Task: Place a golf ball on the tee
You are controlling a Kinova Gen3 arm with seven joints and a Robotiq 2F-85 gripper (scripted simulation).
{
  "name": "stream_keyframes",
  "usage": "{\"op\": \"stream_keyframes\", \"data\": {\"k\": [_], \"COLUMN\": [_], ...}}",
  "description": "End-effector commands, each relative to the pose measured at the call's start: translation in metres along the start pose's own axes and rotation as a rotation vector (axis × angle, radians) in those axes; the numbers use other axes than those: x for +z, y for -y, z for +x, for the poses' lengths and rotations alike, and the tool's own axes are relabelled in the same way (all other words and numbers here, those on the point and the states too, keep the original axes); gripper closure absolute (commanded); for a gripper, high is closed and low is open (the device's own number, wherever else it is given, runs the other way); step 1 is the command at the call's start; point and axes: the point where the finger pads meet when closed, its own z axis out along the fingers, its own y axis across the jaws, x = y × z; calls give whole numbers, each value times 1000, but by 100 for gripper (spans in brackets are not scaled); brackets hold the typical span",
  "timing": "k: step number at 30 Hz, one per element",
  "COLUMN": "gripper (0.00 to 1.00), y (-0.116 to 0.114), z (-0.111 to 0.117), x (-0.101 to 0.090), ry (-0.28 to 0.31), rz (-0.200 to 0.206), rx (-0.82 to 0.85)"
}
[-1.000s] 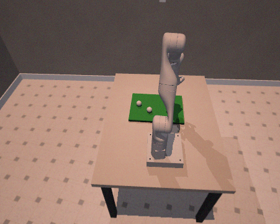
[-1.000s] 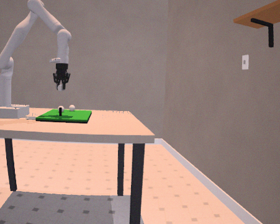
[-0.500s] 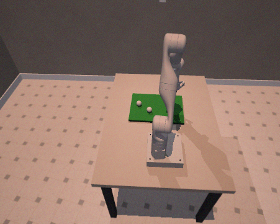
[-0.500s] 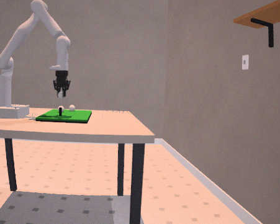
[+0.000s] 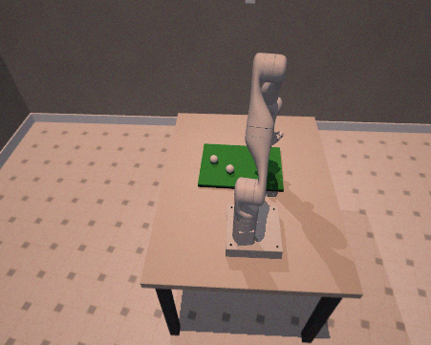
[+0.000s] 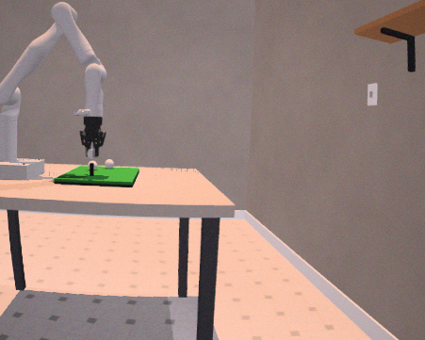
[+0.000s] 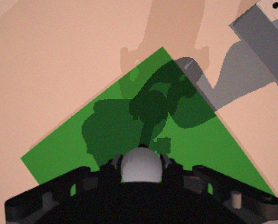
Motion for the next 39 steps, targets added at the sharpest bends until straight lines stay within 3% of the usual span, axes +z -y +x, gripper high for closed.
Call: {"op": "stream_keyframes", "data": {"k": [1,13,27,28,39], "gripper": [100,100,100,0,0], "y": [-2,-1,-2,-2,-1], "z": [-1,-1,-1,-1,-1], "x": [5,18,18,18,18], "ry": [3,3,1,1,2], "rz": [-3,-3,-6,-6,-5], "rx": [-2,-2,-2,-2,-2]}}
